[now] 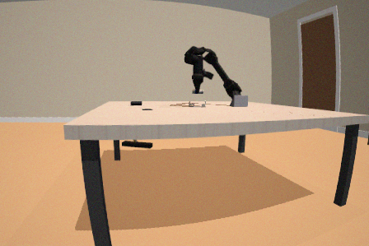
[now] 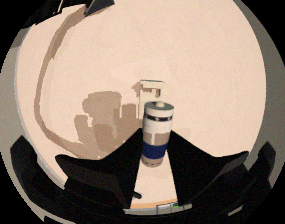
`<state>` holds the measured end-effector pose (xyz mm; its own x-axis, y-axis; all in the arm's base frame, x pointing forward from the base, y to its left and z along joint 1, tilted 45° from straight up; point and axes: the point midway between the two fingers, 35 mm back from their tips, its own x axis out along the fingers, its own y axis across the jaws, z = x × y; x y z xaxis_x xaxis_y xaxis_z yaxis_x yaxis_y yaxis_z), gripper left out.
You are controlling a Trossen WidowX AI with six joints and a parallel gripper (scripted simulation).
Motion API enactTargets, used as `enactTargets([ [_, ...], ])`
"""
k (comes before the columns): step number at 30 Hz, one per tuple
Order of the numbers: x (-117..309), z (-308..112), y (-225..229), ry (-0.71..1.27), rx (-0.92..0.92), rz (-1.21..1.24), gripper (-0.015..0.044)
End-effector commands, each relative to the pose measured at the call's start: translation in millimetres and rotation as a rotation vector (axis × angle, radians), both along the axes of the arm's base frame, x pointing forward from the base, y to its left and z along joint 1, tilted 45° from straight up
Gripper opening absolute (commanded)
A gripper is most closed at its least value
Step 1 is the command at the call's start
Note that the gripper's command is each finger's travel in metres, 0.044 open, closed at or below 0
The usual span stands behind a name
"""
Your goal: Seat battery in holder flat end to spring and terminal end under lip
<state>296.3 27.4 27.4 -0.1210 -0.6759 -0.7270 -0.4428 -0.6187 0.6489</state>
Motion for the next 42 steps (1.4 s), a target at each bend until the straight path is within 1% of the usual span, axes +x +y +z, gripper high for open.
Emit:
enactTargets([
  [1, -3.5, -7.8, -5.9, 0.047, 0.026, -0.033, 0.0083],
  [9, -12.2, -30.2, -25.5, 0.153, 0.106, -0.174, 0.0083],
  [42, -6.1, -40.6, -41.5, 0.32, 0.202, -0.347, 0.0083],
])
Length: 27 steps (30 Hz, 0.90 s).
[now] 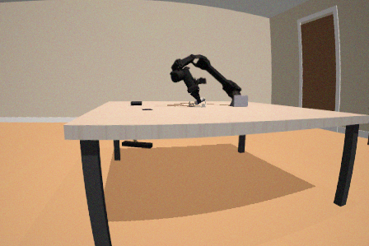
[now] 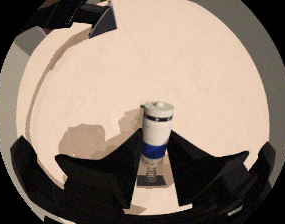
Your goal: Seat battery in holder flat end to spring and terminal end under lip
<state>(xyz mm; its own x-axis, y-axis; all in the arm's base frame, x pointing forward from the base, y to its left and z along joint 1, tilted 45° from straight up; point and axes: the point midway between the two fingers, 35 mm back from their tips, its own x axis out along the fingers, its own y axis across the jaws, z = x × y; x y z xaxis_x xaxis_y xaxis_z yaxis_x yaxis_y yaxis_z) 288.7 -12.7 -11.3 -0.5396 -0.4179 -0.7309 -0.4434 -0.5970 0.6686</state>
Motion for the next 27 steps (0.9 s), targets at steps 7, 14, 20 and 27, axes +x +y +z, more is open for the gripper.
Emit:
enactTargets([
  [7, 5.7, -1.8, -4.6, 0.008, 0.006, -0.008, 0.0083],
  [14, 11.0, -1.0, -7.7, 0.004, 0.002, -0.003, 0.0083],
  [20, 14.3, 0.0, -9.2, 0.005, 0.003, -0.005, 0.0083],
  [27, 17.2, 0.9, -10.3, 0.007, 0.001, -0.006, 0.0083],
])
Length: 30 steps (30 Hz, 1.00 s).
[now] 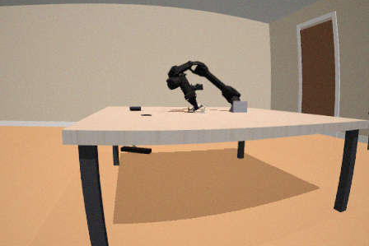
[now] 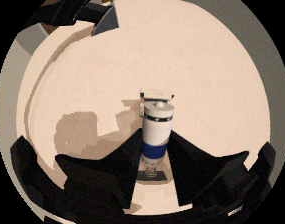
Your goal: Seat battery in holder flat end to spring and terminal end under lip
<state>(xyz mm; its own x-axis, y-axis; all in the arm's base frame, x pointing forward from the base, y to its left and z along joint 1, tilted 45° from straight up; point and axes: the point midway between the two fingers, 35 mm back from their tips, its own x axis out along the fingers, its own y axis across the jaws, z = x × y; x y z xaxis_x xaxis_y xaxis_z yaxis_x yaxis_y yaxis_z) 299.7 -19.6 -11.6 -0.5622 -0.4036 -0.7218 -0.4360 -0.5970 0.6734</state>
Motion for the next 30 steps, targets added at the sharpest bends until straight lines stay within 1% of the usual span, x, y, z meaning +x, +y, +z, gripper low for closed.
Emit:
enactTargets([
  [1, 6.5, 1.3, -3.5, -0.016, -0.008, 0.008, 0.0083],
  [20, 10.8, 2.3, -5.4, -0.012, -0.011, 0.009, 0.0083],
  [30, 9.4, -0.4, -5.1, -0.044, -0.035, 0.05, 0.0083],
])
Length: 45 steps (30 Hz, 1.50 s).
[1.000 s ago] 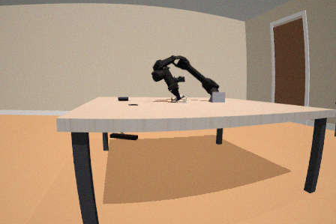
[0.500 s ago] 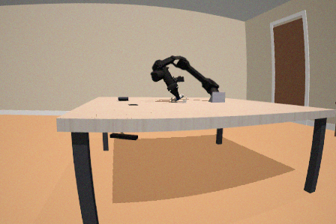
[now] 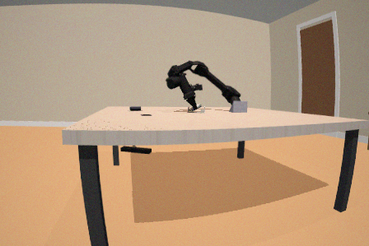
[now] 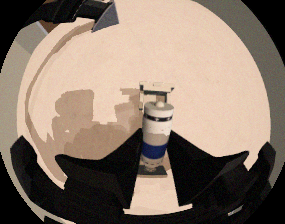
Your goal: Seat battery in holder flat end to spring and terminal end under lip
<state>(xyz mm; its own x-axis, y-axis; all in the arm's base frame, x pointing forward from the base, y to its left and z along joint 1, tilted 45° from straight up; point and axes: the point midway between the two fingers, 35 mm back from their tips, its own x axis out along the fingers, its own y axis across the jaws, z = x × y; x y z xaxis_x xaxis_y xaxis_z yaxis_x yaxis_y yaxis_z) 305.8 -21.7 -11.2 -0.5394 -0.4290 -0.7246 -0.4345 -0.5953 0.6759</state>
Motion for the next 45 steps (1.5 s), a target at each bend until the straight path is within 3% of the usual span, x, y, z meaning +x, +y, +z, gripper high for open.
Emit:
enactTargets([
  [1, 3.1, -1.1, -2.9, -0.029, -0.02, 0.032, 0.0083],
  [45, -5.3, -9.5, -1.9, -0.185, -0.135, 0.214, 0.0083],
])
